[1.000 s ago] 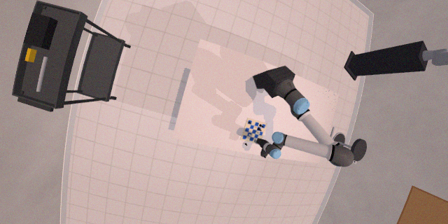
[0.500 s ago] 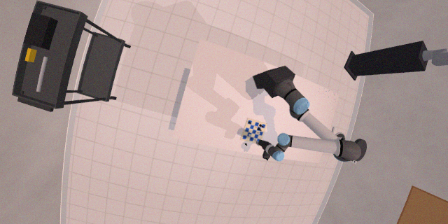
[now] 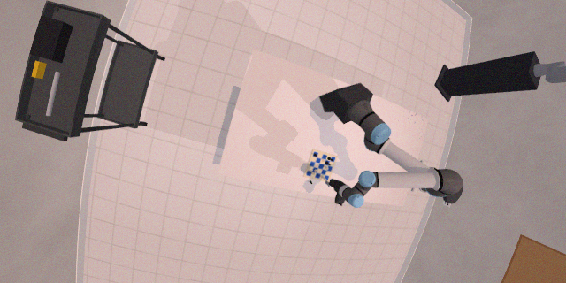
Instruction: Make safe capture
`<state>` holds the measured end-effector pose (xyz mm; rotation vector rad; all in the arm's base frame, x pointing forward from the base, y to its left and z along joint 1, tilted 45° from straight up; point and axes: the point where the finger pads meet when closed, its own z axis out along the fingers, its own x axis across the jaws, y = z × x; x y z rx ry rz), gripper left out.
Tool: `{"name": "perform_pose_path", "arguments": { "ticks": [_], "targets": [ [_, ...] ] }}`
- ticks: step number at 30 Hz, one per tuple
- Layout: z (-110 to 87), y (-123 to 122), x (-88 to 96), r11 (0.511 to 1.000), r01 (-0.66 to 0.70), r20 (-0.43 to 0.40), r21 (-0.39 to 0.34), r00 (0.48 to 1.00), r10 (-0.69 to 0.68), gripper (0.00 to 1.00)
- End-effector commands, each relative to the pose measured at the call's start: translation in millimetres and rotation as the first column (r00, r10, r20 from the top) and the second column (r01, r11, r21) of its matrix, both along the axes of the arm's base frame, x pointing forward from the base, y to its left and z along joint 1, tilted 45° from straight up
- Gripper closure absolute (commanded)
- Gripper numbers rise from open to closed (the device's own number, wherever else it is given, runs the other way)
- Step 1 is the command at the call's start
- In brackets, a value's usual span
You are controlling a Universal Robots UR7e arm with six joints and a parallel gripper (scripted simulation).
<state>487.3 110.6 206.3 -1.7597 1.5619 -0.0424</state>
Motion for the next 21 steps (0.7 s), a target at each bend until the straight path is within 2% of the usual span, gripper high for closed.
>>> {"name": "perform_pose_path", "arguments": {
  "ticks": [1, 6, 7, 21],
  "targets": [
    [3.8, -3.1, -3.1, 1.000, -0.003, -0.002, 0.001, 1.000, 0.003, 0.21],
    [4.5, -3.7, -3.7, 1.000, -0.003, -0.002, 0.001, 1.000, 0.003, 0.21],
    [4.5, -3.7, -3.7, 1.000, -0.003, -0.002, 0.001, 1.000, 0.003, 0.00],
    [4.5, -3.7, -3.7, 1.000, -0.003, -0.002, 0.001, 1.000, 0.003, 0.00]
  ]
}}
